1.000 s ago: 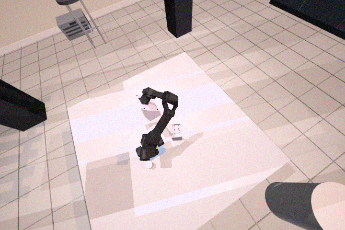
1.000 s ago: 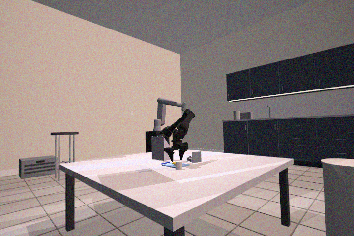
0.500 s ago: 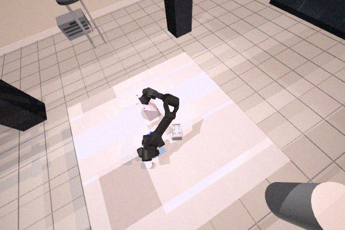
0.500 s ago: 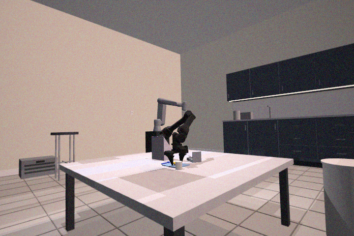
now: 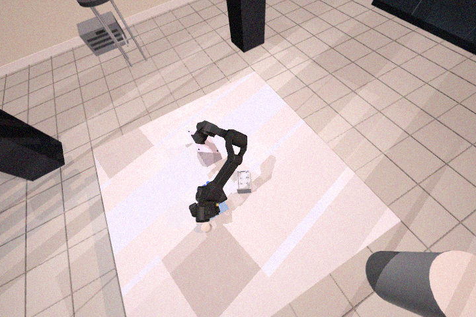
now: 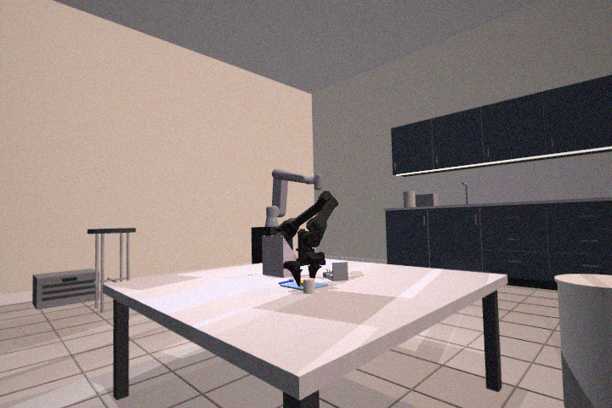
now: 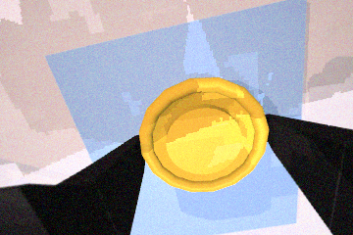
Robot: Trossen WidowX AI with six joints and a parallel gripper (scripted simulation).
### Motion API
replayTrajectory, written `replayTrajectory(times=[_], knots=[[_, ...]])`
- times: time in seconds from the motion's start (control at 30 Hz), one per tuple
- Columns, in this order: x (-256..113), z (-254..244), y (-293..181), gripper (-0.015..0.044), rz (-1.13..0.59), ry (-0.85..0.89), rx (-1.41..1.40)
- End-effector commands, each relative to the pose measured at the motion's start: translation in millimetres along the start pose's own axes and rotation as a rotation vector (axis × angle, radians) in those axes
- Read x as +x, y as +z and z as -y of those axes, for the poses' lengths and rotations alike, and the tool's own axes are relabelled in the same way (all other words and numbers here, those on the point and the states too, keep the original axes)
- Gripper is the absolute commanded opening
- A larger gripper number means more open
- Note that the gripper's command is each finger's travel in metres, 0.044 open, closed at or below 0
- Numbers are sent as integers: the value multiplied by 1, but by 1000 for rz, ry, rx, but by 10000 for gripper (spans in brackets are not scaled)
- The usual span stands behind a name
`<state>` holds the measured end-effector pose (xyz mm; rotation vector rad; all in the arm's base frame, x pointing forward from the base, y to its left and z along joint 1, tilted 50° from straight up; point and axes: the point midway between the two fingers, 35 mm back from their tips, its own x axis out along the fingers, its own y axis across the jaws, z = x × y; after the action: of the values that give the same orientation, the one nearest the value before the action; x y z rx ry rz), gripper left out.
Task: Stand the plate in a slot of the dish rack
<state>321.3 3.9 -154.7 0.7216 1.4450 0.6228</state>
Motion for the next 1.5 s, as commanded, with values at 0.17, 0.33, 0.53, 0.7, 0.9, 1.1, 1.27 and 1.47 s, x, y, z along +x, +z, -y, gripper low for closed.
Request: replayTrajectory(times=[0.17, 0.33, 0.53, 0.7, 0.9, 1.1, 1.27, 1.47], knots=[[-1, 0, 1, 244, 3, 3, 2], [-27, 3, 7, 113, 6, -6, 4], [-66, 7, 12, 0, 7, -14, 5], [-100, 8, 13, 0, 7, -15, 5], [-135, 9, 13, 0, 5, -12, 4], [-163, 8, 12, 0, 4, -7, 3], [-174, 8, 12, 0, 3, -4, 2], [-179, -12, 11, 0, 4, -6, 122]])
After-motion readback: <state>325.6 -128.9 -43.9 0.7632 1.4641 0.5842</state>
